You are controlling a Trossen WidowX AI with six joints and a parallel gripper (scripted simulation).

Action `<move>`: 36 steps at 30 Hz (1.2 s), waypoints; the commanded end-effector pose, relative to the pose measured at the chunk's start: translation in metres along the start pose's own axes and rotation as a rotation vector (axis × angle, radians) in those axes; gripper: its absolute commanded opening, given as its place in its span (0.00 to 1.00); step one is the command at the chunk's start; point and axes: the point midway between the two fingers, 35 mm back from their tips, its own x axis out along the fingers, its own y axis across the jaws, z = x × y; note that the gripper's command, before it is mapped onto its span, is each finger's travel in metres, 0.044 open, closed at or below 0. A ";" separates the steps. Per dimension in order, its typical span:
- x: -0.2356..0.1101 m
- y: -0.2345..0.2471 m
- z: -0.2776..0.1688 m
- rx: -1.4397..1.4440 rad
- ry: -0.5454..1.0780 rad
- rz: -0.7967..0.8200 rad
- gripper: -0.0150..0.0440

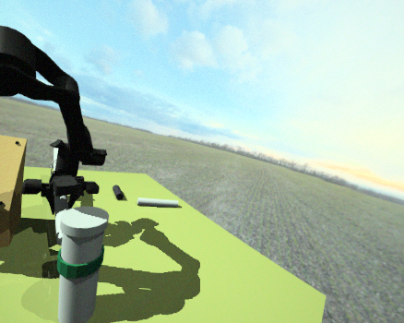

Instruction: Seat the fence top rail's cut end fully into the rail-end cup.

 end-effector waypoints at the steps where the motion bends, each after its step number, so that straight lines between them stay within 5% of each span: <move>1: -0.012 0.001 0.009 0.003 -0.049 0.006 0.25; 12: -0.047 0.001 0.039 0.008 -0.198 0.026 0.25; 36: -0.046 0.001 0.037 0.004 -0.181 0.014 0.25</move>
